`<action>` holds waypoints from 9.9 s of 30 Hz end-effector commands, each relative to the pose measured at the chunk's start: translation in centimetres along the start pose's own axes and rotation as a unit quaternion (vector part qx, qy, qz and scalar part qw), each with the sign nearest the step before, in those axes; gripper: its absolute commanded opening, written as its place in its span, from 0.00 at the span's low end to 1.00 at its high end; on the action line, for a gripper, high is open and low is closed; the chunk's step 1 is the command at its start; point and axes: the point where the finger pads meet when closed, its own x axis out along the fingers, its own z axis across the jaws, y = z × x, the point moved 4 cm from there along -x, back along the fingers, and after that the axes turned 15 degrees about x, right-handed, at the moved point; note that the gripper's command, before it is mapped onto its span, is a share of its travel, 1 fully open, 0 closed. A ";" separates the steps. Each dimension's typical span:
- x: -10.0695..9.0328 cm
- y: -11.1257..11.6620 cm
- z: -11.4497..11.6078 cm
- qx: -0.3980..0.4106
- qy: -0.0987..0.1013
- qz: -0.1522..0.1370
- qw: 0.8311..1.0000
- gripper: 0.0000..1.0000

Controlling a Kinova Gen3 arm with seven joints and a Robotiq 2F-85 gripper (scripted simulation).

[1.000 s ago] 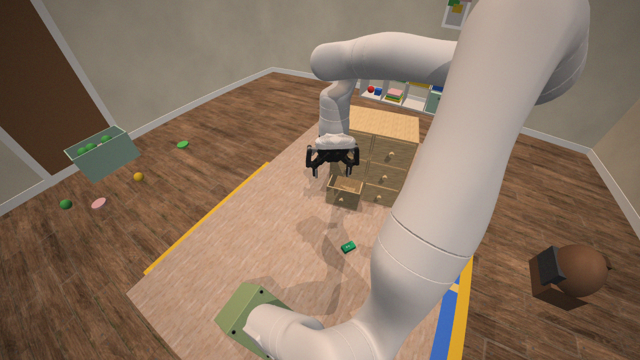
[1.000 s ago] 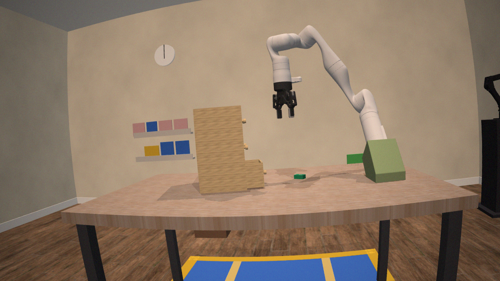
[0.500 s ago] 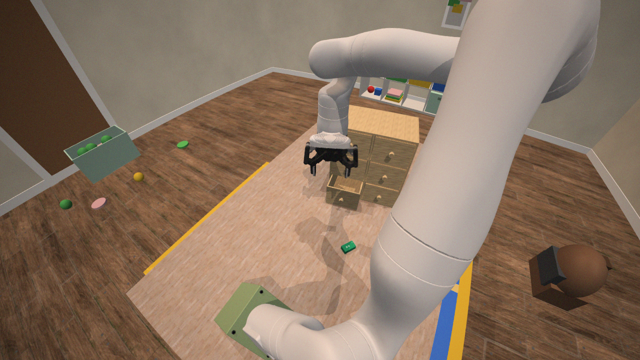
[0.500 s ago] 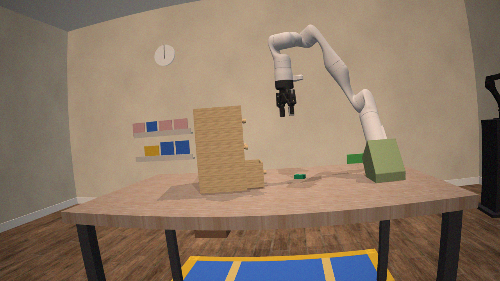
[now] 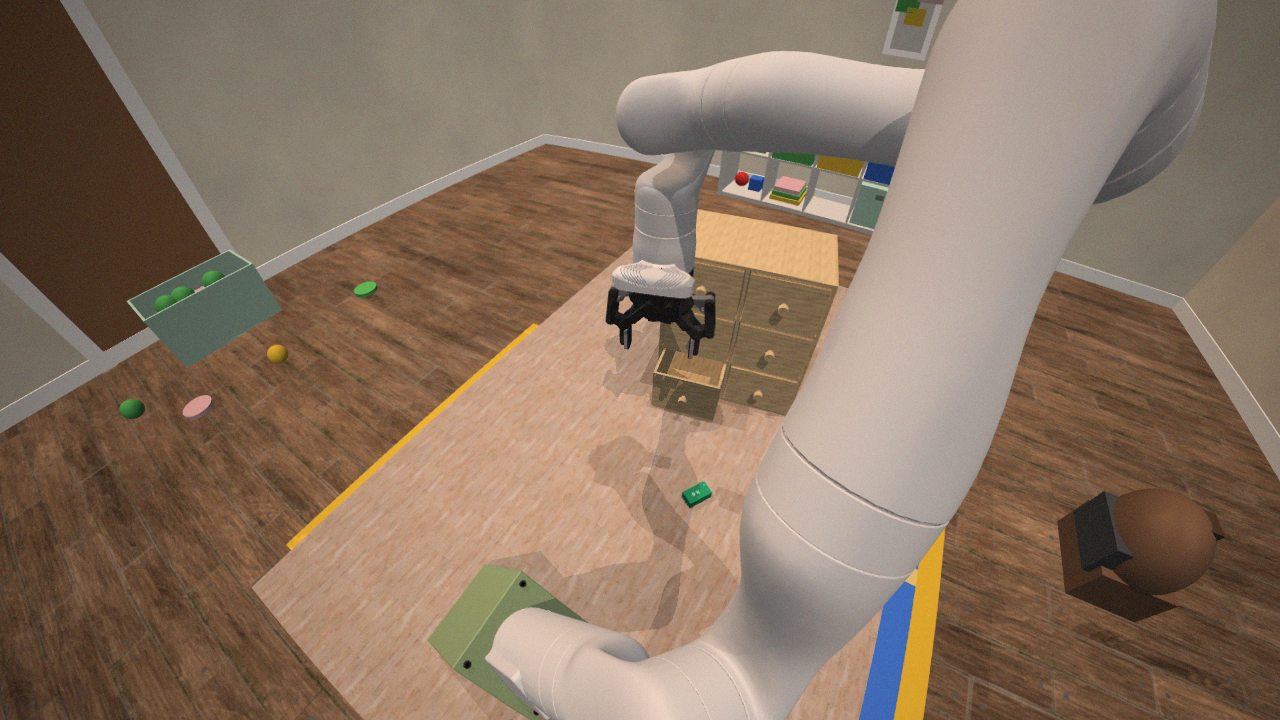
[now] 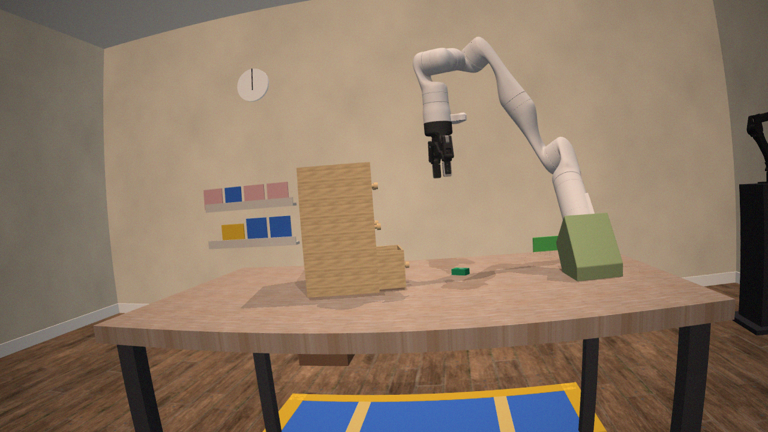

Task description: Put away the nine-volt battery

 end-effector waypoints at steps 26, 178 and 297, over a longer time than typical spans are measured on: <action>-0.4 0.5 0.1 0.060 -0.004 -0.001 0.998 1.00; 9.1 4.7 -3.5 0.060 -0.064 -0.348 0.933 1.00; 22.9 -2.2 -2.1 0.060 -0.074 -0.380 0.920 0.00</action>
